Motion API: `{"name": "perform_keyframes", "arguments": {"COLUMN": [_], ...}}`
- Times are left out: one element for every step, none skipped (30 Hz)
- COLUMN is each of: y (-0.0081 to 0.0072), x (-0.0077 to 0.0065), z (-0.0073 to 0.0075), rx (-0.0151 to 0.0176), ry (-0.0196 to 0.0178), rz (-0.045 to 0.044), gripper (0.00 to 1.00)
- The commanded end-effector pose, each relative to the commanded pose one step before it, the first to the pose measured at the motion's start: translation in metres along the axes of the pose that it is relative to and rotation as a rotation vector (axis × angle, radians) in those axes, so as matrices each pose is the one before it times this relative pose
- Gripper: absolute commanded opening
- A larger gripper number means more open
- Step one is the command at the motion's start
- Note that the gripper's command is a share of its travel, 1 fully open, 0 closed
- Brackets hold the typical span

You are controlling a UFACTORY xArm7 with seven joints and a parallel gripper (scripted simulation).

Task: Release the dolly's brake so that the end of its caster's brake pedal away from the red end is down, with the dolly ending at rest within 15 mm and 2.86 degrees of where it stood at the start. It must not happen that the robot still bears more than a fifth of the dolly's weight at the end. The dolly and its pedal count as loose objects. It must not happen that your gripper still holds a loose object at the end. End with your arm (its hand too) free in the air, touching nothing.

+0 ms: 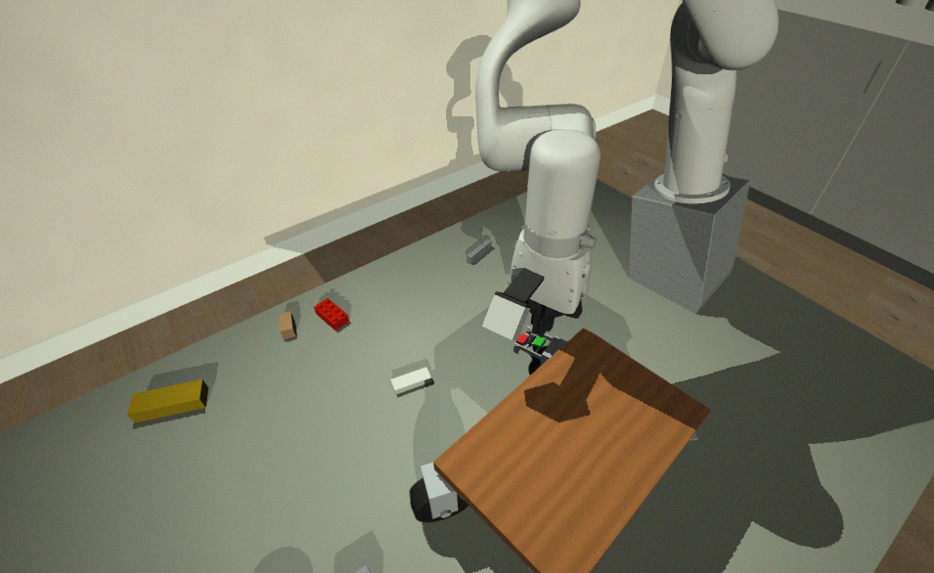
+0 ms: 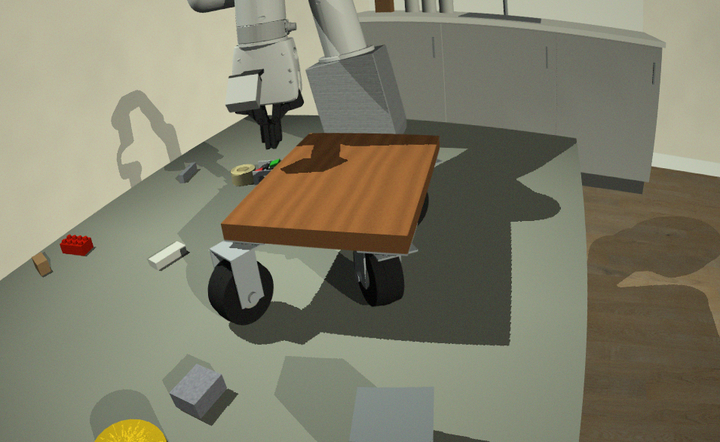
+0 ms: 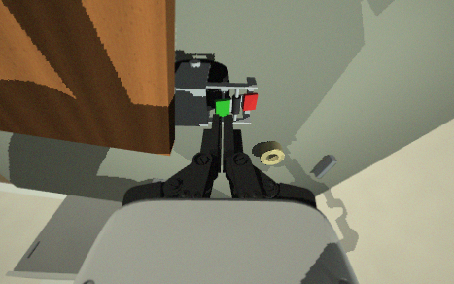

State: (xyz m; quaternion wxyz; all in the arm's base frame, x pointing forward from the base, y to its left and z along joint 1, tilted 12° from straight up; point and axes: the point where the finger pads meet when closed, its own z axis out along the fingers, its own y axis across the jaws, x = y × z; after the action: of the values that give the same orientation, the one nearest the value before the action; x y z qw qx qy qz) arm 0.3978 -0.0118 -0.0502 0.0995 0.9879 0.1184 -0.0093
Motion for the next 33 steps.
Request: {"name": "perform_keyframes", "arguments": {"y": [0.00000,-0.00001,-0.00001,-0.00001,0.00000,-0.00001,-0.00001,-0.00001,0.00000,0.00000,0.00000,0.00000,0.00000,0.00000,0.00000,0.00000,0.00000,0.00000,0.00000,0.00000,0.00000,0.00000,0.00000,0.00000,0.00000,0.00000,0.00000,0.00000,0.00000,0.00000,0.00000,0.00000,0.00000], "x": [0.00173,0.00003,0.00001,0.00001,0.00002,0.00001,0.00000,0.00001,0.00002,0.00000,0.00000,0.00001,0.00001,0.00000,0.00000,0.00000,0.00000,0.00000,0.00000,0.00000,0.00000,0.00000,0.00000,0.00000,0.00000,0.00000,0.00000,0.00000,0.00000,0.00000,0.00000,0.00000,0.00000], "z": [0.00894,0.00166,0.00157,0.00147,0.00136,0.00125,0.00114,0.00102,0.00091,0.00000,0.00000,0.00079,0.00067,0.00056,0.00046,0.00036,0.00027,0.00018,0.00012,0.00006,0.00002,0.00000,0.00000,0.00000,0.00000,0.00000,0.00000,0.00000,0.00000,0.00000,0.00000,0.00000,0.00000], "rx": [-0.00166,0.00001,0.00000,0.00000,0.00001,0.00000,-0.00001,0.00000,0.00001,0.00000,0.00000,0.00000,0.00000,0.00000,0.00000,0.00000,0.00000,0.00000,0.00000,0.00000,0.00000,0.00000,0.00000,0.00000,0.00000,0.00000,0.00000,0.00000,0.00000,0.00000,0.00000,0.00000,0.00000], "ry": [0.00403,0.00001,-0.00001,-0.00001,0.00001,0.00000,-0.00001,0.00000,0.00001,0.00000,0.00000,0.00000,0.00000,0.00000,0.00000,0.00000,0.00000,0.00000,0.00000,0.00000,0.00000,0.00000,0.00000,0.00000,0.00000,0.00000,0.00000,0.00000,0.00000,0.00000,0.00000,0.00000,0.00000], "rz": [0.00003,0.00001,-0.00001,-0.00001,0.00001,0.00000,-0.00001,0.00000,0.00001,0.00000,0.00000,0.00000,0.00000,0.00000,0.00000,0.00000,0.00000,0.00000,0.00000,0.00000,0.00000,0.00000,0.00000,0.00000,0.00000,0.00000,0.00000,0.00000,0.00000,0.00000,0.00000,0.00000,0.00000], "gripper": [0.00,0.00,0.00,0.00,0.00,0.00,0.00,0.00,0.00,0.00,0.00,0.00,0.00,0.00,0.00,0.00,0.00,0.00,0.00,0.00,0.00,0.00,0.00,0.00,0.00,0.00,0.00,0.00,0.00,0.00,0.00,0.00,0.00]}}
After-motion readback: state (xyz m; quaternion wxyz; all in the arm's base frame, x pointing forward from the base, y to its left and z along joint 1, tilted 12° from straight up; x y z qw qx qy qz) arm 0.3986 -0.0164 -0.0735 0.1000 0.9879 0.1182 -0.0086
